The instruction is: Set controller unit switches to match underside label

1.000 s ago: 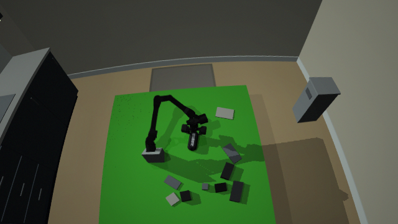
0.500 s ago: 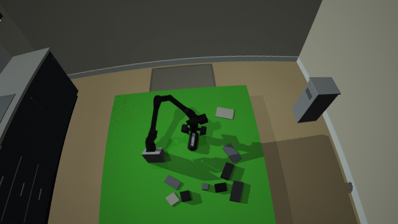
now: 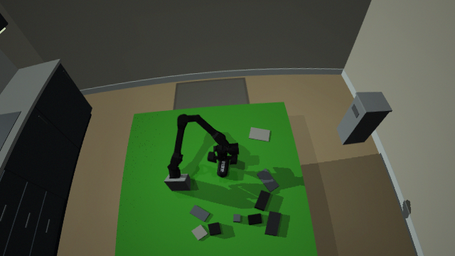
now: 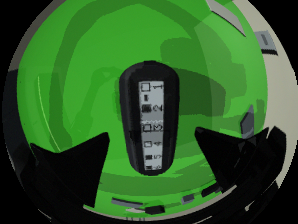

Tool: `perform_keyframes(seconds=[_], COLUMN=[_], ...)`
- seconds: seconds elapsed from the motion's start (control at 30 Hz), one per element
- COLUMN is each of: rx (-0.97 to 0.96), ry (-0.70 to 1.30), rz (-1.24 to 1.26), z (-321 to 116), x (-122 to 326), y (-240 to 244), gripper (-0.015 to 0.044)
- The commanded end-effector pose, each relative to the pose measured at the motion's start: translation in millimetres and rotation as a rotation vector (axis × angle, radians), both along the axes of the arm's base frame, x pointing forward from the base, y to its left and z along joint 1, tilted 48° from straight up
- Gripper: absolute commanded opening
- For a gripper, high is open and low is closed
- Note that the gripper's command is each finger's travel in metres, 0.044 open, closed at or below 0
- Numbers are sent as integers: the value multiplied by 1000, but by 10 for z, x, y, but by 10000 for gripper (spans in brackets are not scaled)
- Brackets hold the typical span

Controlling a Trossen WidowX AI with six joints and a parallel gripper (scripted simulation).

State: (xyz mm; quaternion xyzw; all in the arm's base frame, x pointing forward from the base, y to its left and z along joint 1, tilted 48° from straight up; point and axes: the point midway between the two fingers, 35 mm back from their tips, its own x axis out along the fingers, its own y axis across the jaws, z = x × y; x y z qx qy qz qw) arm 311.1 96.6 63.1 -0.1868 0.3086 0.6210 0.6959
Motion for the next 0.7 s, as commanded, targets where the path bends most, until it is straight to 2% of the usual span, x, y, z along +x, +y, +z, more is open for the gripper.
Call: perform_keyframes(seconds=[0.0,0.37,0.47,0.67], rx=[5,5,6,5], ry=[4,4,39,342], rz=[7,7,-20,-259], z=[-19,-19,-18,-4], x=[-21,-21,-17,16], y=[-13,-13,-16,-41], gripper=[440,440,361,204])
